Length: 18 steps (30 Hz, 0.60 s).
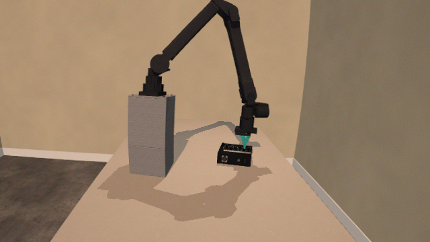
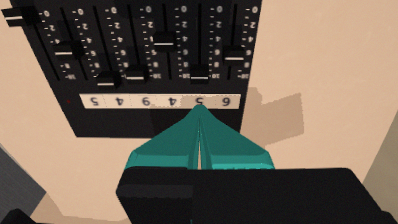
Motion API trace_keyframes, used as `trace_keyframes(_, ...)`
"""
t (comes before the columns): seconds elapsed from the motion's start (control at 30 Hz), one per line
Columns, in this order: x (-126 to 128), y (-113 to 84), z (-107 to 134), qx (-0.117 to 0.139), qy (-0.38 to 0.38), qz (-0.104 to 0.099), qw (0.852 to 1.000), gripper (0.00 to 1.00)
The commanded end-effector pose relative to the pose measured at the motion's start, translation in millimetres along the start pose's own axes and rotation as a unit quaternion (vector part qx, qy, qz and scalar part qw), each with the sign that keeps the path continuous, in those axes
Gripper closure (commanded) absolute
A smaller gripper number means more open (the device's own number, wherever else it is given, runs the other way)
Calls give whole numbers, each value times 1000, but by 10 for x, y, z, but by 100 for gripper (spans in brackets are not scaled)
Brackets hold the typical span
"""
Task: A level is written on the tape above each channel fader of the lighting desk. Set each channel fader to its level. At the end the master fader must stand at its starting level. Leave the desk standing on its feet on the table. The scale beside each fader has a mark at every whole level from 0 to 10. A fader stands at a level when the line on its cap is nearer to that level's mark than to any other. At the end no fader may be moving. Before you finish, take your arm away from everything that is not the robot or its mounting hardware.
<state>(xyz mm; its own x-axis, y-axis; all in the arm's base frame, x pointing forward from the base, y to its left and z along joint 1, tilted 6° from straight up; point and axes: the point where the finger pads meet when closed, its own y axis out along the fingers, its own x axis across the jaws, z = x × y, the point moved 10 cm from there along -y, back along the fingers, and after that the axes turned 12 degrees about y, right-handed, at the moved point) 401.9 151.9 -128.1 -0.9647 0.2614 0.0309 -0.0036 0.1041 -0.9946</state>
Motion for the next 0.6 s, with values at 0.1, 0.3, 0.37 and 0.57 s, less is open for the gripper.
trace_keyframes(0.1, -33, -10, 27, -4, -1, 5, 1000, 100)
trace_keyframes(0.3, -33, -8, 27, -4, -1, 5, 1000, 100)
trace_keyframes(0.37, -30, 9, 30, -4, -1, 4, 1000, 100)
trace_keyframes(0.57, -52, 50, 6, -5, -1, 6, 1000, 100)
